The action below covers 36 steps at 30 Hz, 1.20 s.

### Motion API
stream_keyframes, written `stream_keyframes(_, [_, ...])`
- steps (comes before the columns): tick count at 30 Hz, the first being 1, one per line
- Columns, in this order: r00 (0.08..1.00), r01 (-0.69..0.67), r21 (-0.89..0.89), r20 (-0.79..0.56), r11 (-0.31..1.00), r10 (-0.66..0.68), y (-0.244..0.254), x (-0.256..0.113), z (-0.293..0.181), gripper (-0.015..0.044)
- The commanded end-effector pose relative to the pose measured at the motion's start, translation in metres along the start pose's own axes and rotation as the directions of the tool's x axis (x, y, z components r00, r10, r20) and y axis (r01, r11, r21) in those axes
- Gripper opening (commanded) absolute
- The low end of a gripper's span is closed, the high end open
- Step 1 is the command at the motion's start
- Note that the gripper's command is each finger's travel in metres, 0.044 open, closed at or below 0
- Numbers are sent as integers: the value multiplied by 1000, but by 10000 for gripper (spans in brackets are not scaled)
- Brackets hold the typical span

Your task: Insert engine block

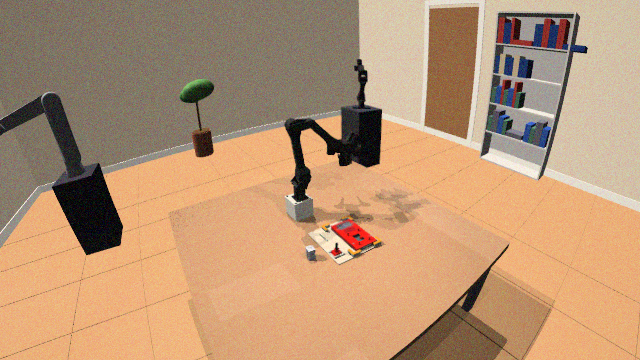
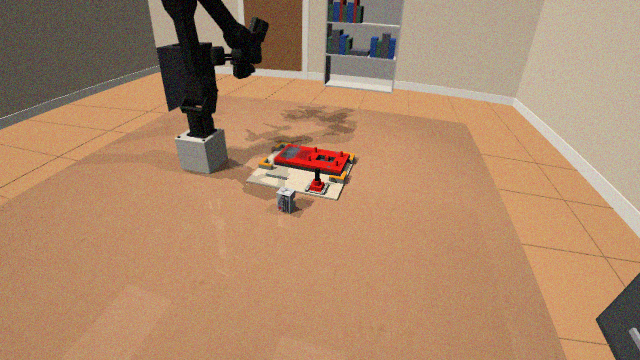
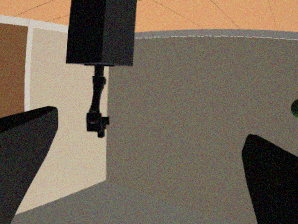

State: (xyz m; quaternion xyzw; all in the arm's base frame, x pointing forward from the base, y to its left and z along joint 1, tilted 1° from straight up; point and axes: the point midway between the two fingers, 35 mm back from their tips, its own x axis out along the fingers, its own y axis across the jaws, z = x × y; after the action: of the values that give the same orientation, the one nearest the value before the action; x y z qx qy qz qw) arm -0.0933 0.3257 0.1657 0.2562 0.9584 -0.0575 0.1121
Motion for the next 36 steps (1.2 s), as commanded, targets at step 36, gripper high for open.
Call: stream_keyframes(36, [570, -701, -111, 507, 705, 647, 131, -249, 120, 440])
